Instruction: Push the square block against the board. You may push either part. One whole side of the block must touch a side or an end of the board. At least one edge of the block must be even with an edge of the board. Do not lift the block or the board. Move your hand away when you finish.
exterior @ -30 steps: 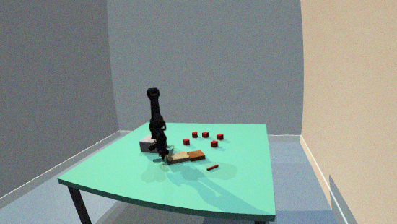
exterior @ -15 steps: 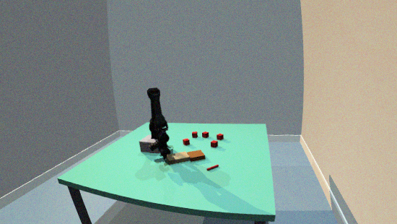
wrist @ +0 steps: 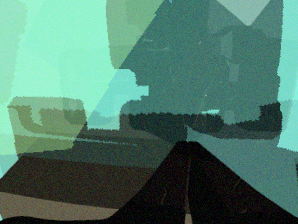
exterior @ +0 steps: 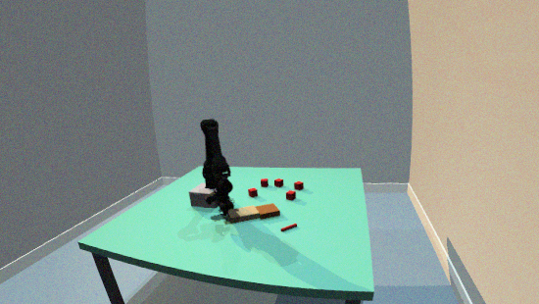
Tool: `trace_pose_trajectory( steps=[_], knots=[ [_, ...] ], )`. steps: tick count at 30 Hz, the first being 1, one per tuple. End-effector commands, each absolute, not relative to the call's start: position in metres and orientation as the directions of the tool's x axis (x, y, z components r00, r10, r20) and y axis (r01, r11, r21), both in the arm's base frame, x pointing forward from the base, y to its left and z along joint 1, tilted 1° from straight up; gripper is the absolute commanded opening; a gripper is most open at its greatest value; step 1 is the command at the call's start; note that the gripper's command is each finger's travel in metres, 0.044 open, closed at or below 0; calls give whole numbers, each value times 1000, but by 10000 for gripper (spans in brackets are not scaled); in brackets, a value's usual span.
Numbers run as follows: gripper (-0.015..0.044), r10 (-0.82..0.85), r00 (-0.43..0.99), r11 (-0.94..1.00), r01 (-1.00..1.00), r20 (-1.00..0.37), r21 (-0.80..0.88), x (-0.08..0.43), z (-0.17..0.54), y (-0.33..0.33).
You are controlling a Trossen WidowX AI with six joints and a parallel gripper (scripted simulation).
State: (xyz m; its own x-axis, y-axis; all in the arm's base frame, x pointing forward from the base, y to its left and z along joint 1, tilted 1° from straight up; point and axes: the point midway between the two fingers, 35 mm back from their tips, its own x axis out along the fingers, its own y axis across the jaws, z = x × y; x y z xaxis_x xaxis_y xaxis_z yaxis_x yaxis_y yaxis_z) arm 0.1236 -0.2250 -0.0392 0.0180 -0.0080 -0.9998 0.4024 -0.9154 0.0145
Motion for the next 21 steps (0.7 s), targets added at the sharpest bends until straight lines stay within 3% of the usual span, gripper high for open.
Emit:
trace_pose_trajectory(
  steps=[1, 21],
  knots=[
    [0, -6, 29, -912, 409, -1000, 17, 131, -39, -223],
    [0, -6, 28, -912, 409, -1000, 17, 121, -39, -229]
  ],
)
